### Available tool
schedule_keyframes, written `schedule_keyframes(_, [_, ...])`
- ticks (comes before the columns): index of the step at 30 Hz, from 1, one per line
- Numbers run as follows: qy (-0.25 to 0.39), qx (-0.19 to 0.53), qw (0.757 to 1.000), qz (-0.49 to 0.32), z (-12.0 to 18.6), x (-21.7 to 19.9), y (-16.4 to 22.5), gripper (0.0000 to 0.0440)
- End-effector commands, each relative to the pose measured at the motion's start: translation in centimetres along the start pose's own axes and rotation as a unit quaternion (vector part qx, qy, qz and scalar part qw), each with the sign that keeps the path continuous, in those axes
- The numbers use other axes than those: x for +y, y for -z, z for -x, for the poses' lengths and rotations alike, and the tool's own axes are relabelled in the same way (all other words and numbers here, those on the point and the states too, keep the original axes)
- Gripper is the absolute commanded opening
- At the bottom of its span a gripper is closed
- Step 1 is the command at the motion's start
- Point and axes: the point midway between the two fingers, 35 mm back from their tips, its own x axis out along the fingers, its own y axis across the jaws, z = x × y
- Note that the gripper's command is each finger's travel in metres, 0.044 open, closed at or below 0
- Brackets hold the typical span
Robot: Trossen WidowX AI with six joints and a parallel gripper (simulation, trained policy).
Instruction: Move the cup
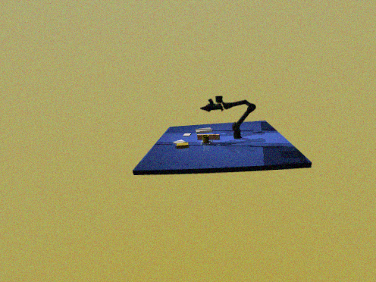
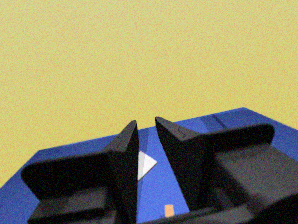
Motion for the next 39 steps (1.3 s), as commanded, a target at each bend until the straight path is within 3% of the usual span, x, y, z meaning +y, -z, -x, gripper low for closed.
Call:
schedule_keyframes(1, [-0.008,0.015,1.0,-0.013,-0.3,0.5,-0.1,0.0072])
schedule_keyframes(7, [-0.021,0.041,0.998,-0.041,-0.9,1.4,-0.3,0.014])
schedule_keyframes(24, [-0.039,0.134,0.982,-0.127,-2.2,3.8,-0.3,0.0132])
schedule_keyframes(39, [-0.029,0.228,0.95,-0.213,-2.9,6.0,0.3,0.0144])
